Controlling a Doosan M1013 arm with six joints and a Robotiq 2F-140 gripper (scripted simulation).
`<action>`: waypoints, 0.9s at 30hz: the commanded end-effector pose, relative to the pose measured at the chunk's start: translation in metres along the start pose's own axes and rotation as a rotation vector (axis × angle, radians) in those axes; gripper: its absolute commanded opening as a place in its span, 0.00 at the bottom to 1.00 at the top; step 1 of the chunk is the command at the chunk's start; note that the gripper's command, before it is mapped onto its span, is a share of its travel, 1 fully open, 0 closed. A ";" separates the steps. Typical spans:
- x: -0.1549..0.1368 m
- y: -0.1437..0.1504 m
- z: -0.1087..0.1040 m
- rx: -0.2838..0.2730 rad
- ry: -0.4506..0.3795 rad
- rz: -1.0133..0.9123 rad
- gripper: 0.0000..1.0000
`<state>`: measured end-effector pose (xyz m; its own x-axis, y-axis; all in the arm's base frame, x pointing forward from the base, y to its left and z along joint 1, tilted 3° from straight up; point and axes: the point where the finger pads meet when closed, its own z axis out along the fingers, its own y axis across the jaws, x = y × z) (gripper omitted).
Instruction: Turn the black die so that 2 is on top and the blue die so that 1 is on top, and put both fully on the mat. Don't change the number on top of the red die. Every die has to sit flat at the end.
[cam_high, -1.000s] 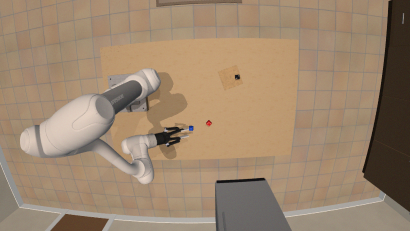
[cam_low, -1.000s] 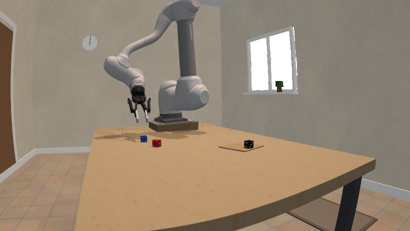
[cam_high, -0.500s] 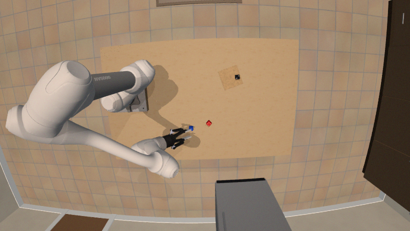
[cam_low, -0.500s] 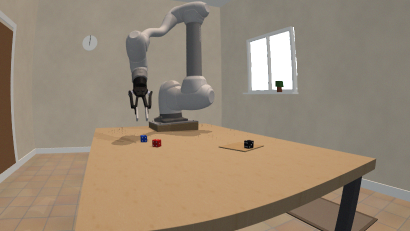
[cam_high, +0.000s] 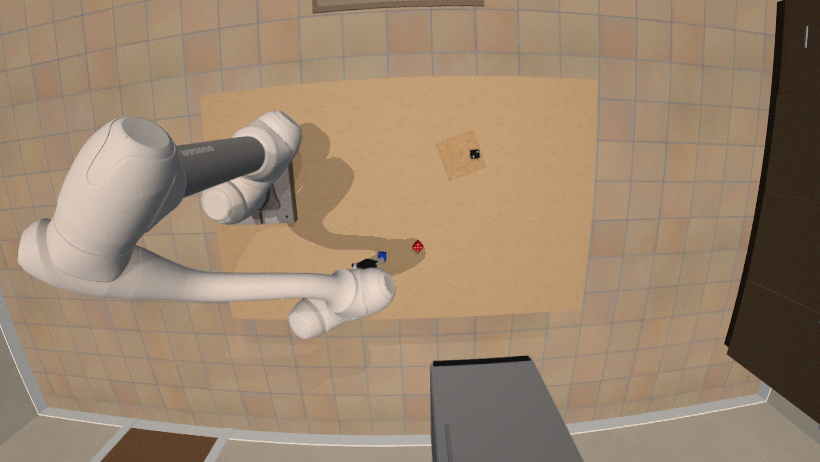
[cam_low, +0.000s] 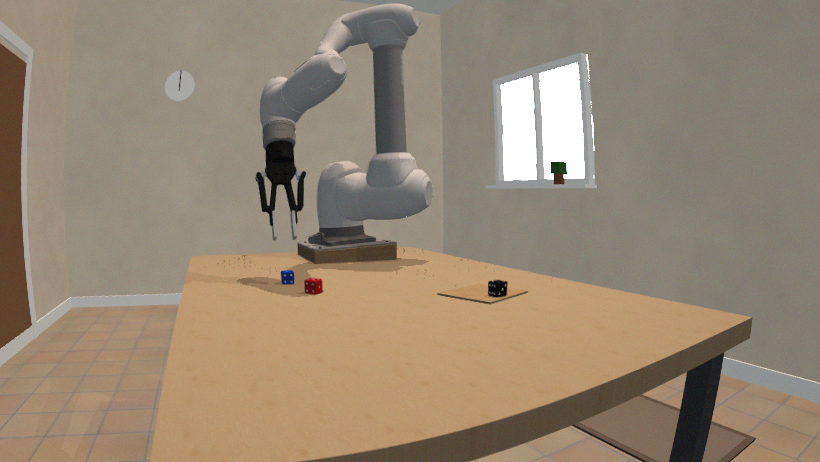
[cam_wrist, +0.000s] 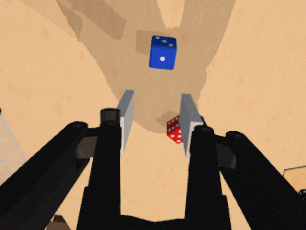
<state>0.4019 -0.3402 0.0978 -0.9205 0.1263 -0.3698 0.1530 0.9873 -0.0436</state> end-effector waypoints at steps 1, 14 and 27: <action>-0.007 0.003 0.000 0.005 0.156 0.014 0.35; -0.022 -0.001 -0.003 0.025 0.387 0.019 0.35; -0.022 -0.001 -0.003 0.025 0.389 0.019 1.00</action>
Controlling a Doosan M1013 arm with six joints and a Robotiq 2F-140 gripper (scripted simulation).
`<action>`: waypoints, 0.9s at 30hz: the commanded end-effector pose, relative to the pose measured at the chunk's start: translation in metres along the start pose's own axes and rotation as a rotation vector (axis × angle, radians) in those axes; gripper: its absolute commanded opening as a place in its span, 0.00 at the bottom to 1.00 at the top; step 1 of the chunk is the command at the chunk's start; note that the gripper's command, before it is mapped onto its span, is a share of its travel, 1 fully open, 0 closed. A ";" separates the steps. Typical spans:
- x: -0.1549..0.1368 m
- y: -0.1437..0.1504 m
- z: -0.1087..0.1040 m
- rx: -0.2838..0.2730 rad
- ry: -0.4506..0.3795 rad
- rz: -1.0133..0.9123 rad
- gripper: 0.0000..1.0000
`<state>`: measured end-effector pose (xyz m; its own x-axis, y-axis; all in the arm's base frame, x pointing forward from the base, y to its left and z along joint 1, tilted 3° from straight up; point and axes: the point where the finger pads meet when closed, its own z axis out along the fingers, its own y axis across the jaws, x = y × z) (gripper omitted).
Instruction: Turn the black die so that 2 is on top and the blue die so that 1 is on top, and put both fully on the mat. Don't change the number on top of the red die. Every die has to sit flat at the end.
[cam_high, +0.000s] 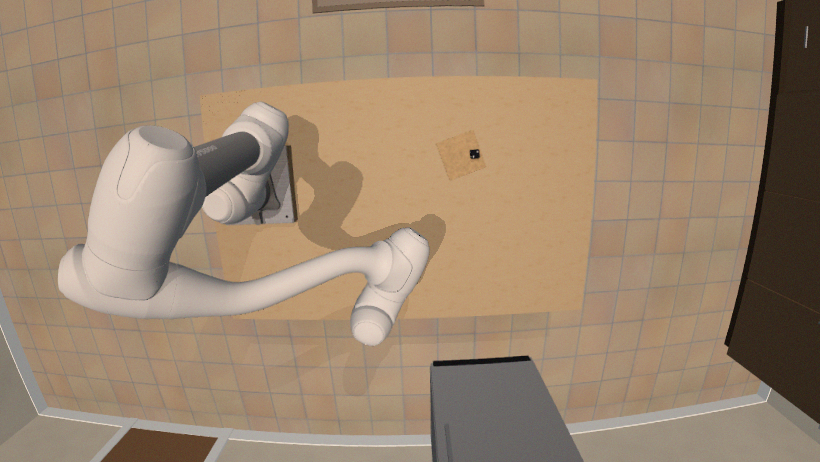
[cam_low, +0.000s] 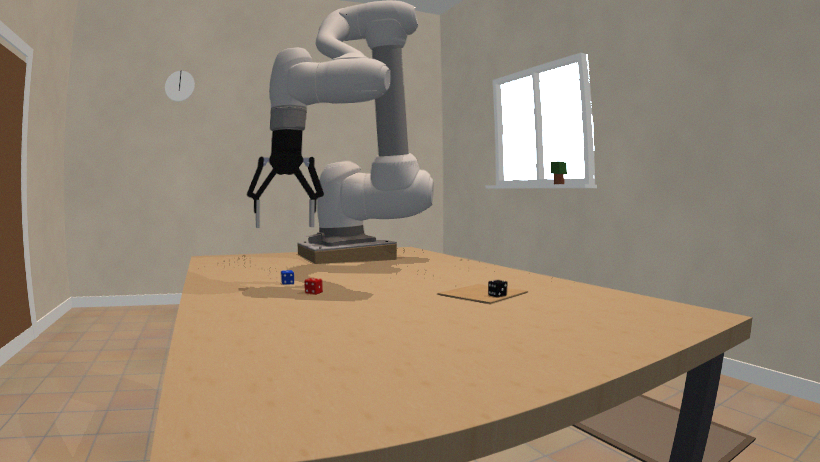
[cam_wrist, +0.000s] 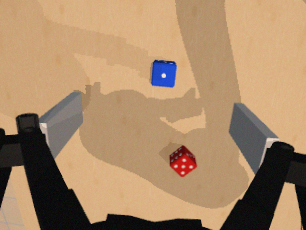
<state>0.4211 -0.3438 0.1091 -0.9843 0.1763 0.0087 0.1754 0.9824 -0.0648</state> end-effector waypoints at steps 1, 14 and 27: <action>0.000 0.000 0.000 0.000 0.000 0.001 1.00; 0.003 0.001 0.007 -0.005 0.001 0.392 1.00; 0.006 0.002 0.016 -0.011 0.004 0.902 1.00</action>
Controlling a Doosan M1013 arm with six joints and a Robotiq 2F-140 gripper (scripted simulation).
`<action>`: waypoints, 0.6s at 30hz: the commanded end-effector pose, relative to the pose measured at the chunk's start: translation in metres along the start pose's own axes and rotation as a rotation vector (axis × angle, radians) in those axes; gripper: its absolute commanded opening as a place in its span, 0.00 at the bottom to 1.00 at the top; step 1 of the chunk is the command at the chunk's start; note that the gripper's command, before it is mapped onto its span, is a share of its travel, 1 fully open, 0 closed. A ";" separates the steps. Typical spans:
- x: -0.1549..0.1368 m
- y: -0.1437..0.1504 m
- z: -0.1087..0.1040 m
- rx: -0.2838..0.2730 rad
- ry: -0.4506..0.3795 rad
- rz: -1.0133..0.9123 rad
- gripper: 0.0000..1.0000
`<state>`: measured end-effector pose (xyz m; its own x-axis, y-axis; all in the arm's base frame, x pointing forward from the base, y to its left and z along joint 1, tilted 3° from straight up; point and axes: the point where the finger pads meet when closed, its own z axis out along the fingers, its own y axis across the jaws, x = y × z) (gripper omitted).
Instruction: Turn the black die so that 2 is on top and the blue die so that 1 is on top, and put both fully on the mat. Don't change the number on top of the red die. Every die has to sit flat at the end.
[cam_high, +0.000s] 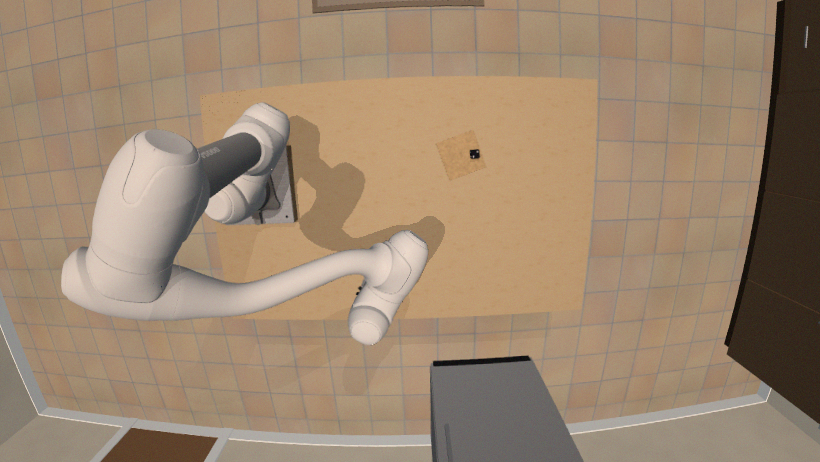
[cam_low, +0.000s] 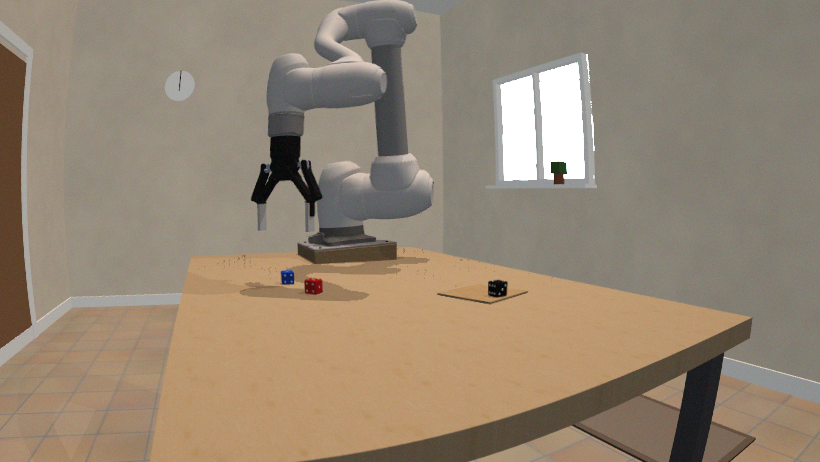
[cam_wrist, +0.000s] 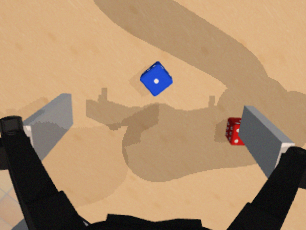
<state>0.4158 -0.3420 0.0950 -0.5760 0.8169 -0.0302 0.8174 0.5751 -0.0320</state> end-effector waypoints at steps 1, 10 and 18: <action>0.001 -0.001 0.003 0.011 -0.003 0.173 1.00; 0.003 -0.002 0.008 0.009 -0.001 0.471 1.00; 0.005 -0.003 0.013 0.007 0.001 0.774 1.00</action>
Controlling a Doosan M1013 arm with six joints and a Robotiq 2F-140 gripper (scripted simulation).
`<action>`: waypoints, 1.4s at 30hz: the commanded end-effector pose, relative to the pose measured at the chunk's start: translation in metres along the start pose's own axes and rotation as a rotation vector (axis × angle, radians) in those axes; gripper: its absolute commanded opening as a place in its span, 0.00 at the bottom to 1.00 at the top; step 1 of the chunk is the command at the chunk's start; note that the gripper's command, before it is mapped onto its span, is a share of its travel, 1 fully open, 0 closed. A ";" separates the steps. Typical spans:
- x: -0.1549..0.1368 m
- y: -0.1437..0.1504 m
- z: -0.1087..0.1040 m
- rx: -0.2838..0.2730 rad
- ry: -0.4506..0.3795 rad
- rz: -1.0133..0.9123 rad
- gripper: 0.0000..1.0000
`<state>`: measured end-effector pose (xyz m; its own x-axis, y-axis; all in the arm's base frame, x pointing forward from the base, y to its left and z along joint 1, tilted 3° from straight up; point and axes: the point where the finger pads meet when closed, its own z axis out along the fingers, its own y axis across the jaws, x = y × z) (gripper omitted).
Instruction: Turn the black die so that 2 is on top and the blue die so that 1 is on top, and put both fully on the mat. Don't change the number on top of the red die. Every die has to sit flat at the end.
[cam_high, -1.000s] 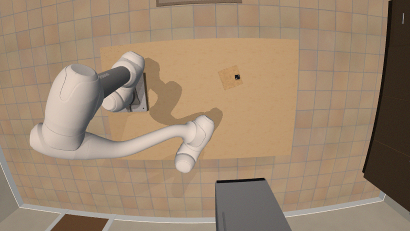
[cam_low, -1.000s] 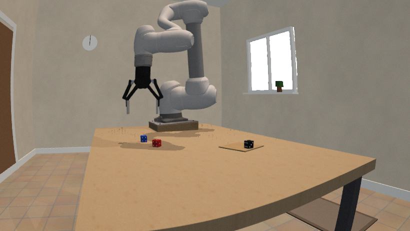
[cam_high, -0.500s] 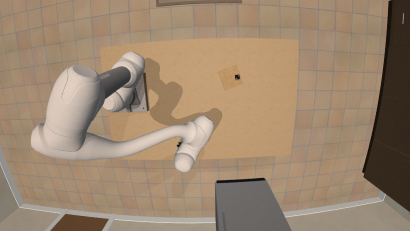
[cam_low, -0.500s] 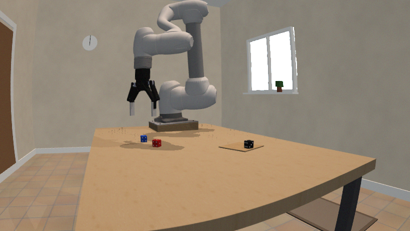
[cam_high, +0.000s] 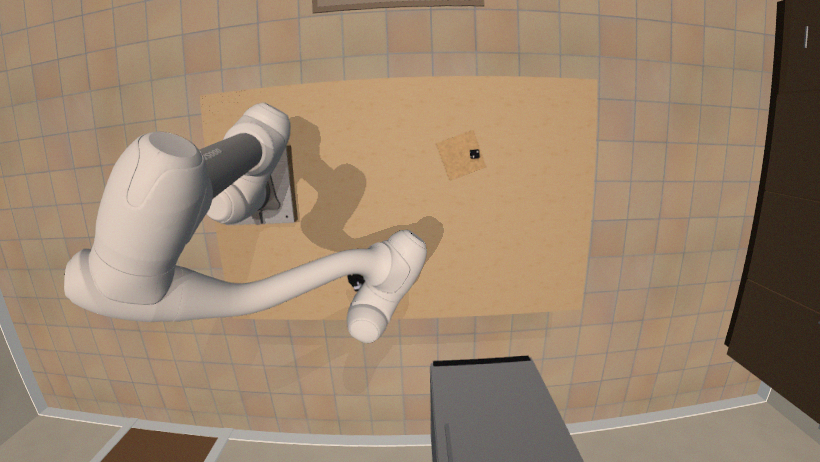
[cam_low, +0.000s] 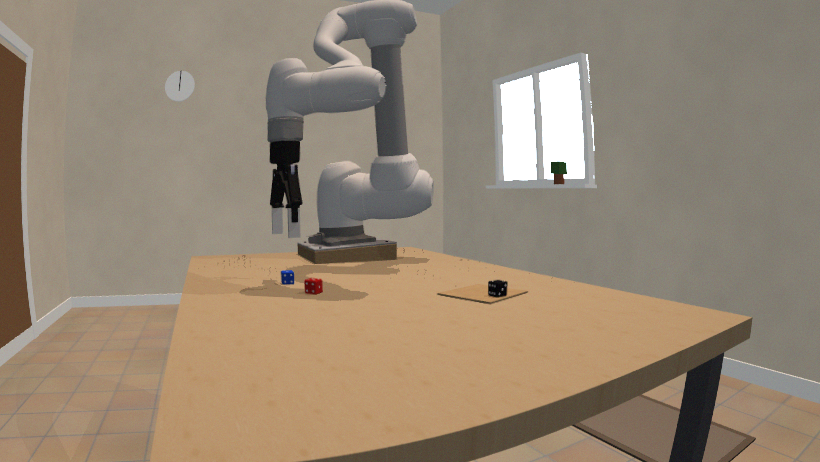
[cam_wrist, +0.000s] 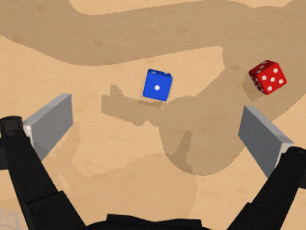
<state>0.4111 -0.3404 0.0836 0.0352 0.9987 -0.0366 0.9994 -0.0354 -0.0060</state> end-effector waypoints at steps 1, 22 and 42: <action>0.001 -0.001 0.002 0.007 -0.008 0.146 1.00; 0.001 -0.001 0.003 0.007 -0.008 0.162 0.35; 0.001 -0.001 0.003 0.007 -0.008 0.162 0.35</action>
<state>0.4100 -0.3400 0.0809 0.1961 0.9795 -0.0461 0.9805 -0.1966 -0.0066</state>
